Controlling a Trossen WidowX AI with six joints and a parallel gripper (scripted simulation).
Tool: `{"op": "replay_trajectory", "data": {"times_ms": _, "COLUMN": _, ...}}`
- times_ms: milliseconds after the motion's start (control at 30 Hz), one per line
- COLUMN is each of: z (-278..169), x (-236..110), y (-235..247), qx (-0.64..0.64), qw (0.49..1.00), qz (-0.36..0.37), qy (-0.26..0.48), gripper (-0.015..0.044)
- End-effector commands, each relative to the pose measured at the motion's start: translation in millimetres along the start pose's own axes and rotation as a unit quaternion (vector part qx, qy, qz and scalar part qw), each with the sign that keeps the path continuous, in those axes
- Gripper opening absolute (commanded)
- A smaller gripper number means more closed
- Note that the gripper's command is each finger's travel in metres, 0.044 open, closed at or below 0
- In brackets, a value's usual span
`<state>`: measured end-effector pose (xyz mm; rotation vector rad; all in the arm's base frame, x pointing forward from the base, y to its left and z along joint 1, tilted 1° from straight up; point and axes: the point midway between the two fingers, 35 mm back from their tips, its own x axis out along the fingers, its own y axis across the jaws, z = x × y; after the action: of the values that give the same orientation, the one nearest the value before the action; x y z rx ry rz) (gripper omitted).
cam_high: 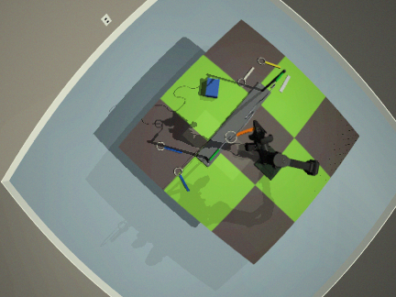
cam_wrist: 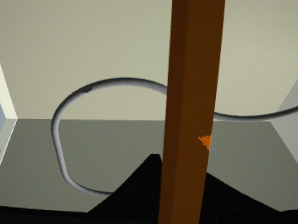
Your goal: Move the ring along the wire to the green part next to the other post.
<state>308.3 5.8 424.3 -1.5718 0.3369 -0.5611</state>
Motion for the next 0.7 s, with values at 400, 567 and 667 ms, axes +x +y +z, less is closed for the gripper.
{"op": "replay_trajectory", "data": {"times_ms": 400, "z": 4.7, "x": -8.8, "y": 45.9, "qx": 0.118, "qw": 0.99, "qz": 0.071, "qy": 0.019, "gripper": -0.015}}
{"op": "replay_trajectory", "data": {"times_ms": 567, "z": 9.4, "x": -7.3, "y": 62.0, "qx": 0.167, "qw": 0.982, "qz": 0.091, "qy": 0.003, "gripper": -0.015}}
{"op": "replay_trajectory", "data": {"times_ms": 667, "z": 12.2, "x": -6.2, "y": 69.7, "qx": 0.191, "qw": 0.976, "qz": 0.099, "qy": -0.008, "gripper": -0.015}}
